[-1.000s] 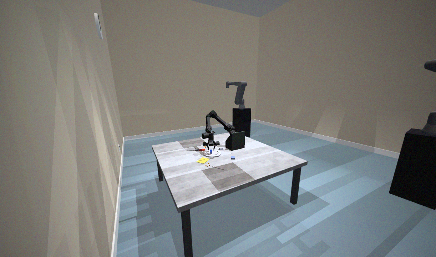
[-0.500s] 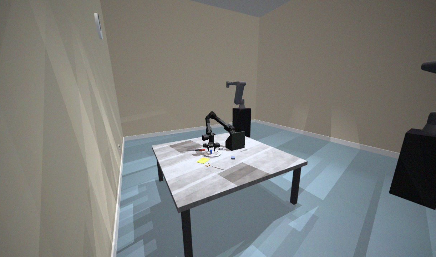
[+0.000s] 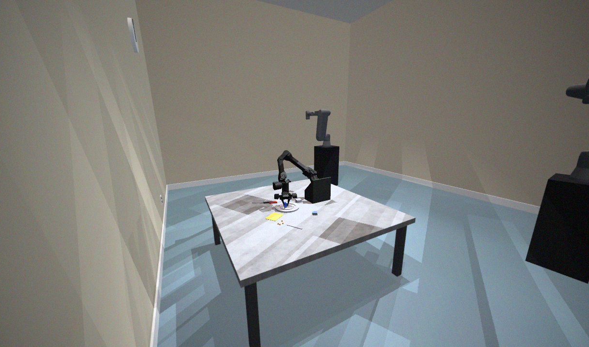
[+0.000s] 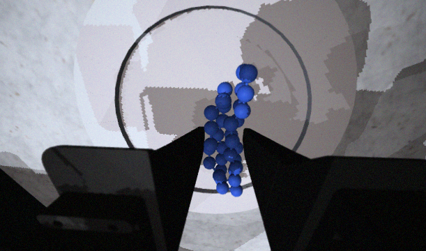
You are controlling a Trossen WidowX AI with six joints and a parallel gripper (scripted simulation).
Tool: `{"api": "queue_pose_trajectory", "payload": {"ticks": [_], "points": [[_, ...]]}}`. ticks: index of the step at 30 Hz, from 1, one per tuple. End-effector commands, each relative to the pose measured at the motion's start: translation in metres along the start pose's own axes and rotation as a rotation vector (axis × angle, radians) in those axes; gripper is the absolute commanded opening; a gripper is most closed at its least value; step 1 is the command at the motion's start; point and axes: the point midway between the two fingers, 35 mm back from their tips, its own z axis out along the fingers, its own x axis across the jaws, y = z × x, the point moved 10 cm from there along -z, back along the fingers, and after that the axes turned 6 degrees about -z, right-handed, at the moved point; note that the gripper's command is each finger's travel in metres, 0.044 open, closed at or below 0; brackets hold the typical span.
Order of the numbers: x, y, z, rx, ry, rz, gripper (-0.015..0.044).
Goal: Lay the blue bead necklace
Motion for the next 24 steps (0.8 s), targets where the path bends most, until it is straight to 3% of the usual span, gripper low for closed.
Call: {"api": "queue_pose_trajectory", "payload": {"ticks": [1, 24], "points": [[-0.0003, -0.0001, -0.0002, 0.000, -0.001, 0.002, 0.0000], [-0.0002, 0.0000, -0.0023, 0.000, -0.001, 0.001, 0.0000]]}}
